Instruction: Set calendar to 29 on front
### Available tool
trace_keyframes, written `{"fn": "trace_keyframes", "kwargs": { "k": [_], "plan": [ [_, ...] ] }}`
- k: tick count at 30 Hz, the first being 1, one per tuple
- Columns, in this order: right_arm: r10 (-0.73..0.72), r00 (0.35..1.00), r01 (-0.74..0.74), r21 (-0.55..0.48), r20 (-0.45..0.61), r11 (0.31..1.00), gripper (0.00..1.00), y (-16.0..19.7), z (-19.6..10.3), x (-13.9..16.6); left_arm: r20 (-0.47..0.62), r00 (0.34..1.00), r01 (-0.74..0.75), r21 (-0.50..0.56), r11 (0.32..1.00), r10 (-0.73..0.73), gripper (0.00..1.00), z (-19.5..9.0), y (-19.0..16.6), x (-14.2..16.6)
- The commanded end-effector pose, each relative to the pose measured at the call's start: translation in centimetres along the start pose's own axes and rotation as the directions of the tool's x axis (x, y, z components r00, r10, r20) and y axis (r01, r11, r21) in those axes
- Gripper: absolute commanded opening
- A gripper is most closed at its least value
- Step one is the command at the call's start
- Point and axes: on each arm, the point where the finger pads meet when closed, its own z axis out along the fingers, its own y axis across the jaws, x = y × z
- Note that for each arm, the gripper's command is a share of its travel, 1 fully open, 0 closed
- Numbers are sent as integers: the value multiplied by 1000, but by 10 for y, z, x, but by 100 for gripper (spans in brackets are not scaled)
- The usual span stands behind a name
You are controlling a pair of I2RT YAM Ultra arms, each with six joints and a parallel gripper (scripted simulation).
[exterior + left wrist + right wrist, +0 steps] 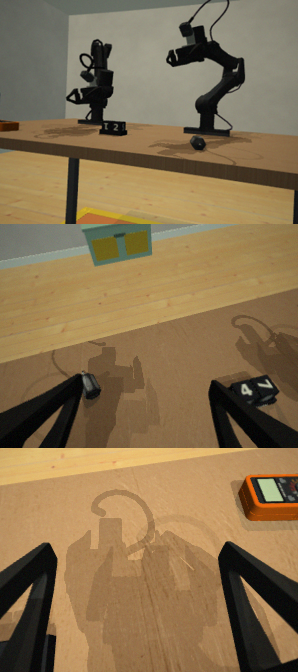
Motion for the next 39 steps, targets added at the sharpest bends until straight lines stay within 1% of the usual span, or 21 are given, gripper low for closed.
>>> {"fn": "trace_keyframes", "kwargs": {
  "k": [1, 3, 8, 11, 16, 20, 25, 27, 28, 32, 34, 36, 39],
  "plan": [
    [45, 996, -49, 54, 82, 997, 100, 14, -23, -14, -51, 998, -39, 171, 985, 49, 100, -48, -28, 14],
    [32, 996, -35, 36, 83, 999, 100, 29, -36, -8, -50, 997, -51, 224, 973, 64, 100, -64, -33, 22],
    [16, 996, -15, -18, 89, 1000, 100, 61, -61, 0, -33, 997, -64, 290, 955, 77, 100, -91, -34, 36],
    [3, 996, -2, -16, 87, 1000, 100, 64, -64, 2, -38, 996, -67, 303, 951, 82, 100, -95, -35, 39],
    [-7, 996, 12, -58, 90, 998, 100, 86, -80, 8, -20, 997, -66, 324, 944, 77, 100, -108, -32, 45],
    [-10, 996, 18, -79, 91, 997, 100, 96, -87, 10, -8, 997, -66, 333, 940, 73, 100, -114, -31, 47],
    [-16, 995, 24, -80, 100, 997, 100, 104, -97, 12, -10, 995, -90, 404, 910, 103, 100, -123, -39, 57],
    [-16, 995, 24, -80, 100, 997, 100, 104, -97, 12, -10, 995, -90, 404, 910, 103, 100, -123, -39, 57],
    [-18, 995, 26, -80, 103, 996, 100, 107, -100, 13, -3, 992, -108, 450, 887, 123, 100, -128, -44, 60],
    [-25, 993, 36, -102, 114, 994, 100, 126, -116, 17, 28, 988, -144, 546, 825, 154, 100, -142, -53, 67],
    [-26, 993, 40, -118, 117, 992, 100, 135, -124, 19, 59, 985, -164, 594, 788, 161, 100, -150, -57, 64],
    [-26, 993, 42, -133, 118, 990, 100, 143, -129, 21, 66, 984, -171, 611, 773, 166, 100, -152, -59, 65],
    [-3, 993, 21, -151, 115, 988, 100, 147, -131, 18, 66, 984, -171, 611, 773, 166, 100, -152, -59, 65]
  ]
}}
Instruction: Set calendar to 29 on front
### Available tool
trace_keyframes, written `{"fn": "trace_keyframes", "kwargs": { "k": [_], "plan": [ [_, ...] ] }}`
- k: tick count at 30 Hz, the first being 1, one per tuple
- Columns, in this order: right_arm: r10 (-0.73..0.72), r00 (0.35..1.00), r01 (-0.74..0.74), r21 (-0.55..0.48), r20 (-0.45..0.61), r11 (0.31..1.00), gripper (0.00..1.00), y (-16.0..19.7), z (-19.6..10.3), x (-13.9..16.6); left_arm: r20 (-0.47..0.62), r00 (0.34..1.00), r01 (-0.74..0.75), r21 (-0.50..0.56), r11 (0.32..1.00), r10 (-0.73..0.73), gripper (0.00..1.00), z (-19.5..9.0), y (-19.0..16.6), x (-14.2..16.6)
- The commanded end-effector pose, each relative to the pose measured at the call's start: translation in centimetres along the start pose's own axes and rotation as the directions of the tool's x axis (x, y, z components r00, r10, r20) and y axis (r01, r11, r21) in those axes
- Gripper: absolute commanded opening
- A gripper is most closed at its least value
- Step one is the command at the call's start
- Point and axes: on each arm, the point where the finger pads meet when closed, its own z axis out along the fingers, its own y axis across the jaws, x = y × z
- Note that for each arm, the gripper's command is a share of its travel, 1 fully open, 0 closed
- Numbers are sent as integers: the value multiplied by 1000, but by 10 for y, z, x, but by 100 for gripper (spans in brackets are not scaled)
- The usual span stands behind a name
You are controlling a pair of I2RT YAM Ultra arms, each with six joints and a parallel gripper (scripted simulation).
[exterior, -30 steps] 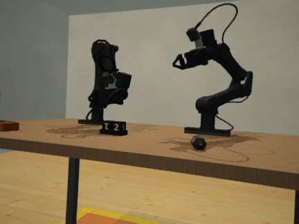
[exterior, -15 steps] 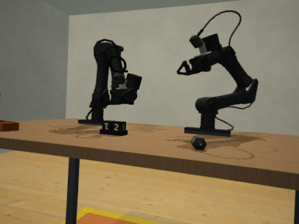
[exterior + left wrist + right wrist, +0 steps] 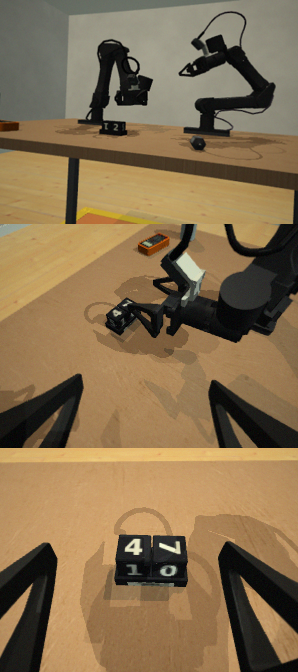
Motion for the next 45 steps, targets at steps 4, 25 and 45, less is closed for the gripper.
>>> {"fn": "trace_keyframes", "kwargs": {
  "k": [4, 25, 45],
  "plan": [
    [39, 999, -39, 27, 14, 999, 100, 3, 1, -11, 32, 999, 13, -12, 1000, -13, 100, -9, 3, -8],
    [-374, 920, 353, -167, -121, 921, 64, 44, 18, 24, 42, 999, 14, -12, 1000, -13, 100, -10, 3, -11],
    [-807, 539, 630, -521, -242, 576, 64, 84, 63, 55, 42, 999, 14, -12, 1000, -13, 100, -10, 3, -11]
  ]
}}
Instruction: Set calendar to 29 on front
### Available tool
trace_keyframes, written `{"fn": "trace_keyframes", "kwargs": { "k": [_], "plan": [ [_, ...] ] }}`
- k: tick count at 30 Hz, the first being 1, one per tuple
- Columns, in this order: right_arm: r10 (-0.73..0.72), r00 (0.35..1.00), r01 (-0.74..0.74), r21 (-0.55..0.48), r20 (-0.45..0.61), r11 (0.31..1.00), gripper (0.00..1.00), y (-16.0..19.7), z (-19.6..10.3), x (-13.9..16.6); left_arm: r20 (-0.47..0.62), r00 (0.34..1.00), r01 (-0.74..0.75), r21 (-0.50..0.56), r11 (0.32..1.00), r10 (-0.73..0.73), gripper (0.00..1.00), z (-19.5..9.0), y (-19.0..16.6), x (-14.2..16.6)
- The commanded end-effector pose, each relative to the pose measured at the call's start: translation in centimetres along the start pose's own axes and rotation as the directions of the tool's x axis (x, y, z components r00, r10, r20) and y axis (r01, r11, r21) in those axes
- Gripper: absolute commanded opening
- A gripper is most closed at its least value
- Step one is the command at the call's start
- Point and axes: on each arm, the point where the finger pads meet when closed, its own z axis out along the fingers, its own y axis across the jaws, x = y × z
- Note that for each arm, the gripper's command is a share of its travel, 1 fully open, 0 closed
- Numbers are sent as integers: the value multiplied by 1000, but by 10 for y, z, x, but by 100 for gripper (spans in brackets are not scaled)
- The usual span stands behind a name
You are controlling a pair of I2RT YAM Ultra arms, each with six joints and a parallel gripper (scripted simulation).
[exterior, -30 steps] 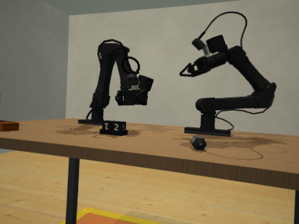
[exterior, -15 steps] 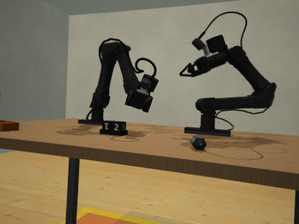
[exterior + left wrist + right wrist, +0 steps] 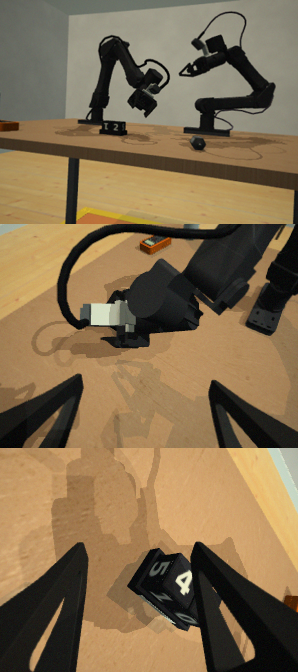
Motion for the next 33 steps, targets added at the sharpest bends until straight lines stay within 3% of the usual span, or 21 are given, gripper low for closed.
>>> {"fn": "trace_keyframes", "kwargs": {
  "k": [1, 9, 11, 23, 26, 28, 33],
  "plan": [
    [-155, 978, 138, -120, -141, 983, 64, 5, 12, 2, 47, 999, 7, -4, 1000, -6, 100, -10, 2, -12],
    [-329, 914, 250, -311, -238, 917, 64, 2, 22, 8, 47, 999, 7, -4, 1000, -6, 100, -10, 2, -12],
    [-329, 914, 250, -311, -238, 917, 64, 2, 22, 8, 47, 999, 7, -4, 1000, -6, 100, -10, 2, -12],
    [-555, 779, 252, -666, -291, 702, 64, -16, 6, 25, 47, 999, 7, -4, 1000, -6, 100, -10, 2, -12],
    [-585, 760, 222, -731, -285, 645, 64, -23, -2, 26, 47, 999, 7, -4, 1000, -6, 100, -10, 2, -12],
    [-585, 760, 222, -731, -285, 645, 64, -23, -2, 26, 47, 999, 7, -4, 1000, -6, 100, -10, 2, -12],
    [-664, 708, 225, -815, -239, 534, 64, -44, 3, 38, 47, 999, 7, -4, 1000, -6, 100, -10, 2, -12]
  ]
}}
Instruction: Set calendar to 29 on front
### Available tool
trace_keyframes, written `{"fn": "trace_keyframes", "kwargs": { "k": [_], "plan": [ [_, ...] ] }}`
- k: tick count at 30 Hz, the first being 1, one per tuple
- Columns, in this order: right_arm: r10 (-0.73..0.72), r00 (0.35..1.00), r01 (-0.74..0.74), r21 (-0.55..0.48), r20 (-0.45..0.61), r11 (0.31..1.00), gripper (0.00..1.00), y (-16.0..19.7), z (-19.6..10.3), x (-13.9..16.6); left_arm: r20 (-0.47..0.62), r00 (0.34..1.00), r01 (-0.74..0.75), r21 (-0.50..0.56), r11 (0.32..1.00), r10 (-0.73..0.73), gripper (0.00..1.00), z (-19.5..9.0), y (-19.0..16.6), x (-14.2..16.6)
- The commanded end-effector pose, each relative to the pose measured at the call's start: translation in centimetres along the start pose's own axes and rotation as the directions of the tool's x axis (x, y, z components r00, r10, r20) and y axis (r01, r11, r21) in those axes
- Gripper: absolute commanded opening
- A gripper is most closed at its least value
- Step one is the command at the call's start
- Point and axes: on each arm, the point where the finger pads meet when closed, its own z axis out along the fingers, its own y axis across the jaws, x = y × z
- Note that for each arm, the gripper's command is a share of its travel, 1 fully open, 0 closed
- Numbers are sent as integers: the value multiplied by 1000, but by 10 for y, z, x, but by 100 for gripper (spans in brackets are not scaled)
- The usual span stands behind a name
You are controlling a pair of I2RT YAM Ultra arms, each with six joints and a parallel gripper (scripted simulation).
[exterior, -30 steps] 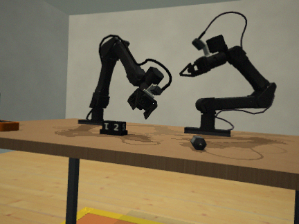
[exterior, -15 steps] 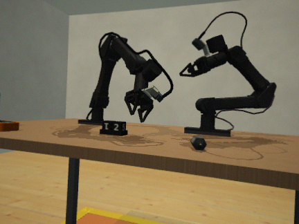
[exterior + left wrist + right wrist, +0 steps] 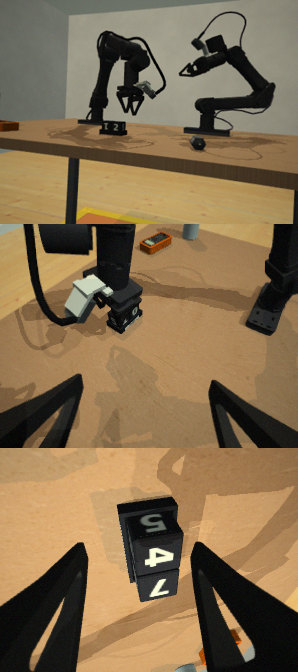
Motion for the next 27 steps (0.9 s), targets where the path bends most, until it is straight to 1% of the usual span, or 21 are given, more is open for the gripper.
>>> {"fn": "trace_keyframes", "kwargs": {
  "k": [1, 6, 8, 18, 20, 21, 27],
  "plan": [
    [-97, 992, 84, -152, -80, 985, 64, -6, 0, 25, 47, 999, 7, -4, 1000, -6, 100, -10, 2, -12],
    [-97, 991, 78, -183, -94, 980, 64, -18, 7, 35, 47, 999, 7, -4, 1000, -6, 100, -10, 2, -12],
    [-74, 993, 59, -160, -93, 985, 64, -26, 9, 34, 47, 999, 7, -4, 1000, -6, 100, -10, 2, -12],
    [-75, 994, 62, -151, -84, 987, 64, -26, 6, 31, 47, 999, 7, -4, 1000, -6, 100, -10, 2, -12],
    [-75, 994, 62, -151, -84, 987, 64, -26, 6, 31, 29, 1000, 8, -9, 1000, -7, 100, -5, 2, -8],
    [-83, 992, 68, -159, -91, 985, 64, -21, 9, 32, 29, 1000, 8, -9, 1000, -7, 100, -5, 2, -8],
    [-80, 993, 65, -158, -90, 985, 64, -16, 21, 30, 29, 1000, 8, -9, 1000, -7, 100, -5, 2, -8]
  ]
}}
